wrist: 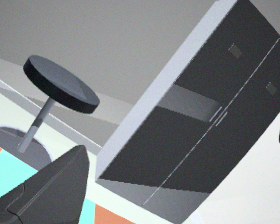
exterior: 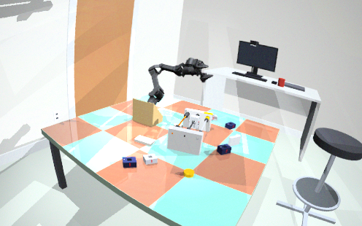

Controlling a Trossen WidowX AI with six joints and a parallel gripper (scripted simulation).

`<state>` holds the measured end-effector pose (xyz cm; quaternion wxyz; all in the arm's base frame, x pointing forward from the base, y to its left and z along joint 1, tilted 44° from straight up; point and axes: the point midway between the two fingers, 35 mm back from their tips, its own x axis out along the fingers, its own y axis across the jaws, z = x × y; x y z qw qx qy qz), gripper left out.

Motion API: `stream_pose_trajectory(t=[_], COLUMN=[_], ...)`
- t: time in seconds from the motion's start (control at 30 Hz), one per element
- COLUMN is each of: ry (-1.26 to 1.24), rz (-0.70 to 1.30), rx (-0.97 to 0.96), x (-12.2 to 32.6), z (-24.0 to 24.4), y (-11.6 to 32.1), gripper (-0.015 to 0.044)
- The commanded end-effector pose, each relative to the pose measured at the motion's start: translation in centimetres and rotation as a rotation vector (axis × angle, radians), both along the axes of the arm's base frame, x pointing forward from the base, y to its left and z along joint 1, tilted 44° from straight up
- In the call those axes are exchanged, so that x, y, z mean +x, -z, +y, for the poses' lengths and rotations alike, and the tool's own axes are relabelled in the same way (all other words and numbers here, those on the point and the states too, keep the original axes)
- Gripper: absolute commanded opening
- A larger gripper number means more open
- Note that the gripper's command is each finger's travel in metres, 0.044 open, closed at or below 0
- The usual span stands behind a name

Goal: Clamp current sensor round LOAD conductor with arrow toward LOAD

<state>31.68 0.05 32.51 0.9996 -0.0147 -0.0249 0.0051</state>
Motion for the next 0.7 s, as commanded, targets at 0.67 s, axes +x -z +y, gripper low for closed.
stream_pose_trajectory(t=[0.67], ry=[-0.933], rz=[1.068], rx=[0.340], x=[0.5], z=[9.0], y=[15.2], gripper=[0.0440])
